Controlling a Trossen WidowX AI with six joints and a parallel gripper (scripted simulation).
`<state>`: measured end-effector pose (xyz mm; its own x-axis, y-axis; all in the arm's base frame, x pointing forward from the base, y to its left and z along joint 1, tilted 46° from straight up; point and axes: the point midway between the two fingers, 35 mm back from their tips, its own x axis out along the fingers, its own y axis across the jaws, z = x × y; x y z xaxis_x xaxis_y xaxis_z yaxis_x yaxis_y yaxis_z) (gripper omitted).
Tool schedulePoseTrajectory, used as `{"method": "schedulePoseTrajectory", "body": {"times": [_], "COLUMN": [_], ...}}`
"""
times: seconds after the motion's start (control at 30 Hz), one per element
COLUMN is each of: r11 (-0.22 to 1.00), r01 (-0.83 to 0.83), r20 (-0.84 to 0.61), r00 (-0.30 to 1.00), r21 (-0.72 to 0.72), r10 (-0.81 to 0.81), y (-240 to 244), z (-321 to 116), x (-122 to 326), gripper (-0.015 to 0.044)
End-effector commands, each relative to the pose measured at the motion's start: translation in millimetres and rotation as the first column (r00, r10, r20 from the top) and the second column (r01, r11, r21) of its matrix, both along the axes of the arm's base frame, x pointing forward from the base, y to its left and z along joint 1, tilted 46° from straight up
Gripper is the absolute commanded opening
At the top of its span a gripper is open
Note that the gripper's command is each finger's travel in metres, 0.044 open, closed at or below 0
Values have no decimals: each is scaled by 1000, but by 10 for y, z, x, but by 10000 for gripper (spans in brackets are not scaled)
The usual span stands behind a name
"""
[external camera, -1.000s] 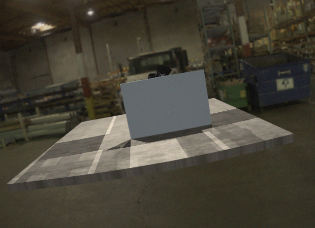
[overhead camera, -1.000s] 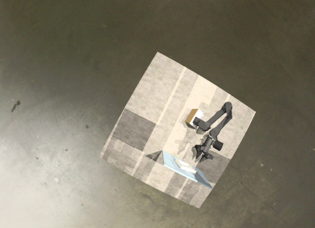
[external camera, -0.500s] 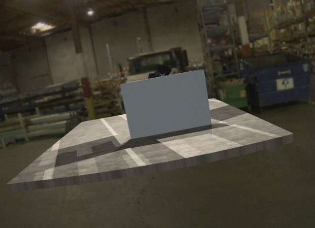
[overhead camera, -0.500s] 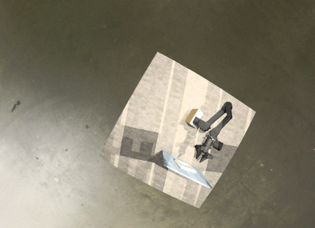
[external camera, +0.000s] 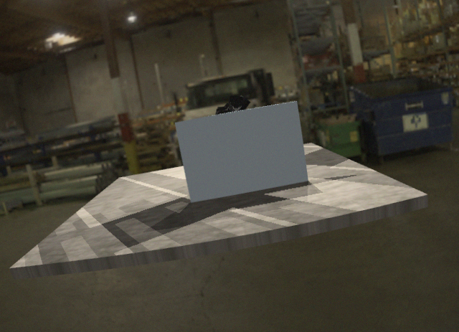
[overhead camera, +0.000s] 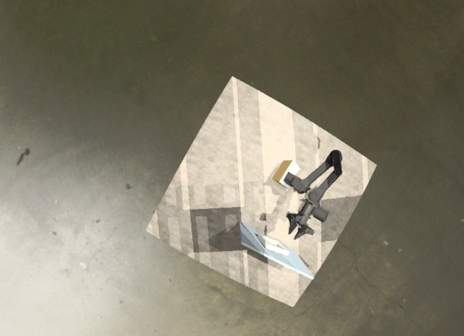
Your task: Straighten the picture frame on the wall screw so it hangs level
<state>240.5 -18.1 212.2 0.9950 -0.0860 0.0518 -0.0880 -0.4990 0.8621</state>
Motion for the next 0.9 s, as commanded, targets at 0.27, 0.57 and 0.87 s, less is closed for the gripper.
{"method": "schedulePoseTrajectory", "body": {"times": [0.27, 0.57, 0.87], "r11": [1000, 1000, 1000], "r01": [5, 0, 0], "r20": [0, 0, -29], "r00": [1000, 1000, 1000], "r21": [-4, 0, -17], "r10": [-5, 0, -1], "y": [-7, 7, 396], "z": [-1, -8, -410], "x": [-2, 6, 113], "gripper": [260, 260, 260]}}
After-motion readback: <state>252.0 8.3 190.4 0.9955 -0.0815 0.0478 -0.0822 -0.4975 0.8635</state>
